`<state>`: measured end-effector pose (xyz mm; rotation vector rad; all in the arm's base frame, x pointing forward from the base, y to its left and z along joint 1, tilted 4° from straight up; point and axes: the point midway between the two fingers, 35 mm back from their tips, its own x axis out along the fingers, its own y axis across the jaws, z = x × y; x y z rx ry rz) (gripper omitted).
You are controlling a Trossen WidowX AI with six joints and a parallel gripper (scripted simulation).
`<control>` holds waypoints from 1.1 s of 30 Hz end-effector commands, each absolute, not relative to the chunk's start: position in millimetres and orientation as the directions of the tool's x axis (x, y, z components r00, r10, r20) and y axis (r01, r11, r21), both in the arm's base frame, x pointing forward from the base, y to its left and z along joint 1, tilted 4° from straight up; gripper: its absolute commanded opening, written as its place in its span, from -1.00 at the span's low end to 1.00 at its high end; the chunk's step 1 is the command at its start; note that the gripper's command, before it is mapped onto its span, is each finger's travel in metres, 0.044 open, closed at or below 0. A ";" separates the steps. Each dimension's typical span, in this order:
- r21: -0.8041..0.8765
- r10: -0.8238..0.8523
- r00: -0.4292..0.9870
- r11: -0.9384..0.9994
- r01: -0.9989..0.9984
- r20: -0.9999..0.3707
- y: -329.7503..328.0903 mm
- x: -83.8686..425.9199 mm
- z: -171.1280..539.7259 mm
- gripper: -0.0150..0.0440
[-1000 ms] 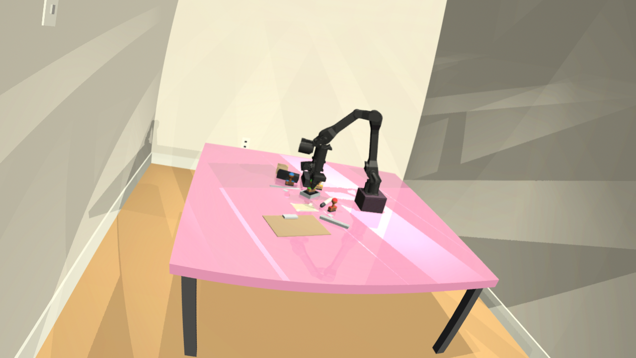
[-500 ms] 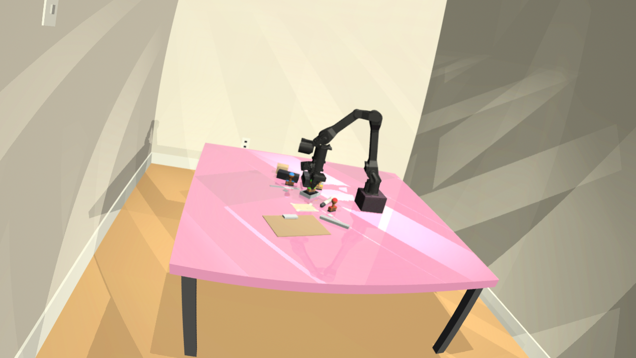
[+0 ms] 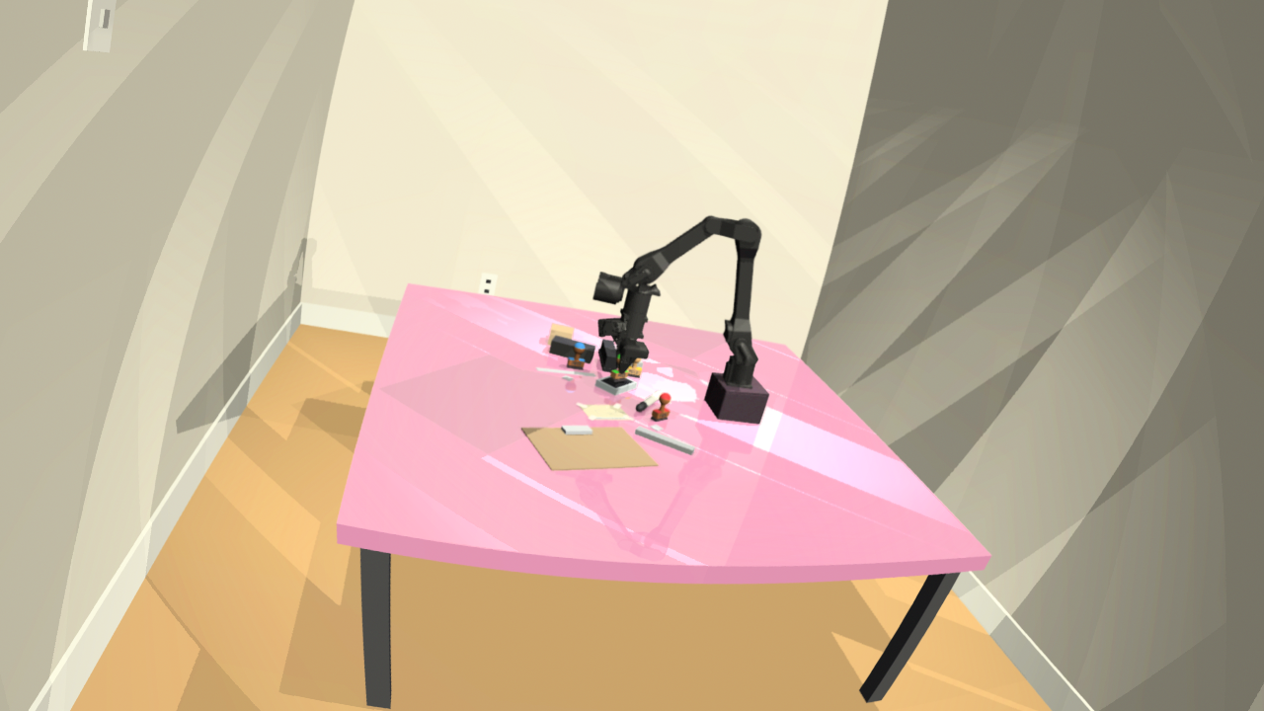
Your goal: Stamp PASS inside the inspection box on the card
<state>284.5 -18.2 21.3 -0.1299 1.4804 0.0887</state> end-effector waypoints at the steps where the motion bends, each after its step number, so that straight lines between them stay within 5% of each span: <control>1: -0.031 -0.018 0.091 0.990 -0.139 -0.996 -17.8 284.7 23.9 -0.49; 33: -0.031 -0.018 0.092 0.990 -0.139 -0.996 -17.6 280.8 72.3 -0.49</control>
